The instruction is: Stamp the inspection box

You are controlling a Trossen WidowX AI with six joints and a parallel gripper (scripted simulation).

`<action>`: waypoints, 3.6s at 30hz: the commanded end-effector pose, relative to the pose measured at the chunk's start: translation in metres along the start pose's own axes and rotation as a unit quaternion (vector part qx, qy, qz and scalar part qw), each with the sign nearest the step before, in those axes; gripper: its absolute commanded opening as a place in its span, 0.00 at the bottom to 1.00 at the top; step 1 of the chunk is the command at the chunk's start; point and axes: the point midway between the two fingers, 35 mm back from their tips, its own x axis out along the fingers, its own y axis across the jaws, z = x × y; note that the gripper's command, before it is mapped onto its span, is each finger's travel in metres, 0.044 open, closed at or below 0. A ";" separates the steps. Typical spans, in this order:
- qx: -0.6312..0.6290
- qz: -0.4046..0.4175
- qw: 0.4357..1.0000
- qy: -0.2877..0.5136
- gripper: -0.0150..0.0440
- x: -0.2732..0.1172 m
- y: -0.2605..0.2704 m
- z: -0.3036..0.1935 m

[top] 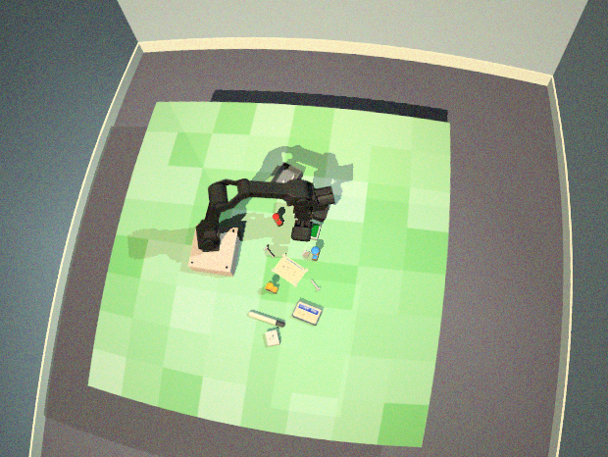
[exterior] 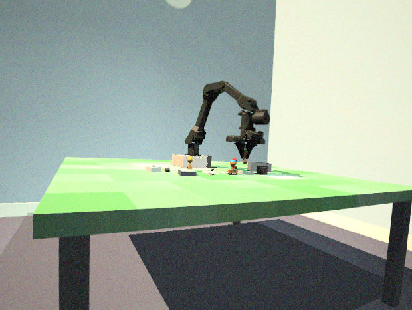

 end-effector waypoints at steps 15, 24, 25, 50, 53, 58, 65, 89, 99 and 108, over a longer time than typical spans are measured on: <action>-0.002 0.000 1.000 0.005 0.25 0.015 0.001 -0.002; -0.002 0.000 1.000 0.005 0.25 0.021 0.001 -0.002; -0.002 0.000 1.000 0.005 0.25 0.022 0.001 -0.002; -0.001 0.002 1.000 0.006 0.25 0.030 0.000 -0.003; -0.001 0.002 1.000 0.006 0.25 0.031 0.000 -0.003; -0.001 0.002 1.000 0.006 0.25 0.032 0.000 -0.003; -0.001 0.002 1.000 0.006 0.25 0.033 0.000 -0.003; -0.001 0.002 1.000 0.006 0.25 0.036 0.001 -0.003; -0.001 0.002 1.000 0.006 0.25 0.036 0.001 -0.003; -0.001 0.002 1.000 0.006 0.25 0.036 0.001 -0.003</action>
